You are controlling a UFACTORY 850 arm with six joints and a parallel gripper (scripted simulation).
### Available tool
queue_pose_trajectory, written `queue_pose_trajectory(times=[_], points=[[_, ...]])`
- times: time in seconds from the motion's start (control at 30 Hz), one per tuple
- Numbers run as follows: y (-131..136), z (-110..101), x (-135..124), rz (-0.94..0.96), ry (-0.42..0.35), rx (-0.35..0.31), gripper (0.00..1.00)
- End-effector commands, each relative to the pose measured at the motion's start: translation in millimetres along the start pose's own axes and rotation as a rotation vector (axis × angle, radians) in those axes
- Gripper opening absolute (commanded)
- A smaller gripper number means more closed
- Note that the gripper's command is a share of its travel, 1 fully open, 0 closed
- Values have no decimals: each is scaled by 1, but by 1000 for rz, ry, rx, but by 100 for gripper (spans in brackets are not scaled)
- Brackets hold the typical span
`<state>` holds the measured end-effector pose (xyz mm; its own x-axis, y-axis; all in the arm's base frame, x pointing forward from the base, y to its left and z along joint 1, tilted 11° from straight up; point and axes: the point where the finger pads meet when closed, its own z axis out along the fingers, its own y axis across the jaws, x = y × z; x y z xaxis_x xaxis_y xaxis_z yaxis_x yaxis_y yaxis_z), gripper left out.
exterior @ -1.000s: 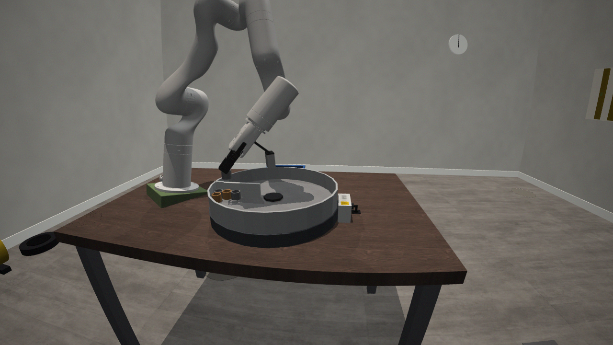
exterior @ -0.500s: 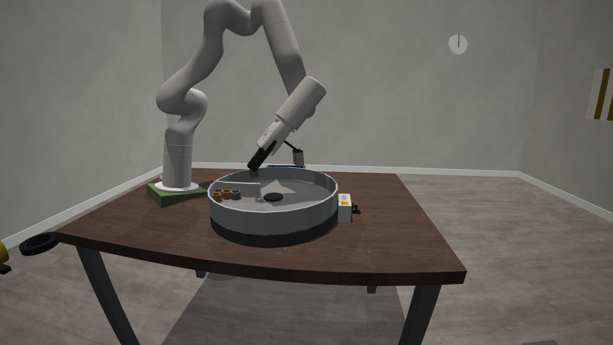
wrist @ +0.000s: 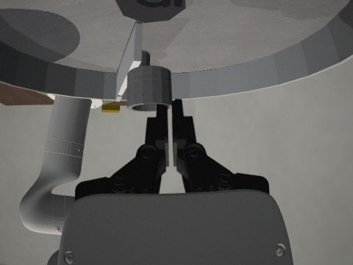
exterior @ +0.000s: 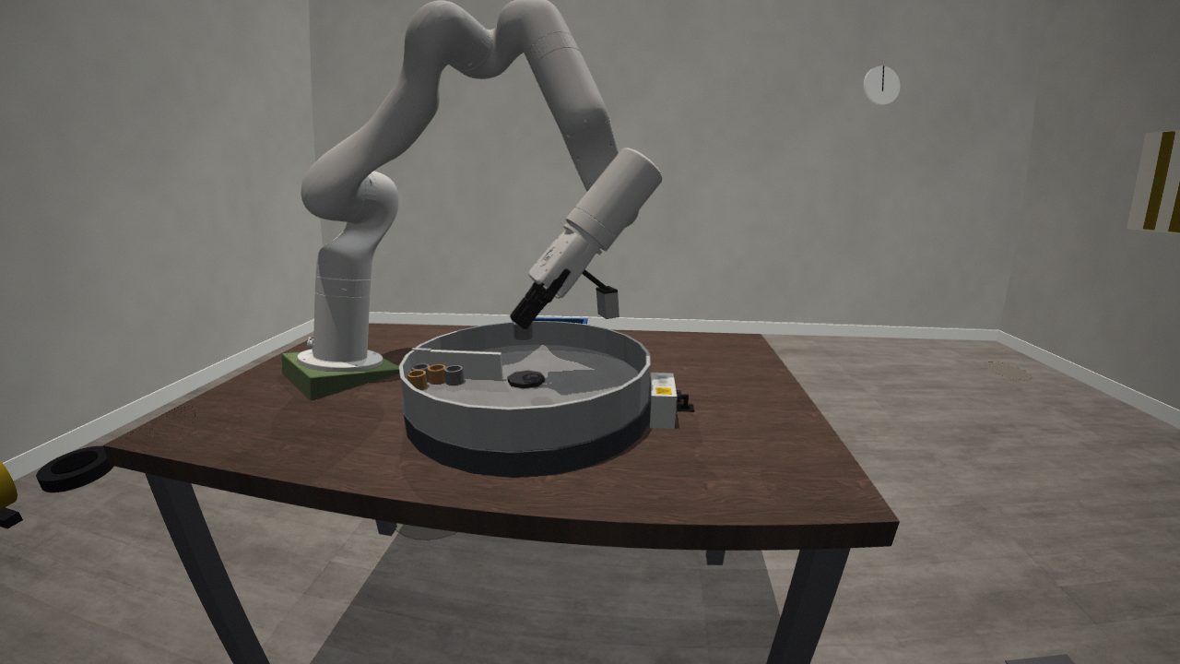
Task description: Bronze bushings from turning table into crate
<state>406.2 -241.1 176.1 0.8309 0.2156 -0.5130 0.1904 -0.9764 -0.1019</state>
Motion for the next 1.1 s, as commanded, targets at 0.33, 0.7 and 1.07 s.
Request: queue_pose_trajectory(times=[0.33,0.7,1.07], points=[[0,10,10,1,1,-1,0],[0,17,17,1,1,-1,0],[0,18,18,1,1,-1,0]])
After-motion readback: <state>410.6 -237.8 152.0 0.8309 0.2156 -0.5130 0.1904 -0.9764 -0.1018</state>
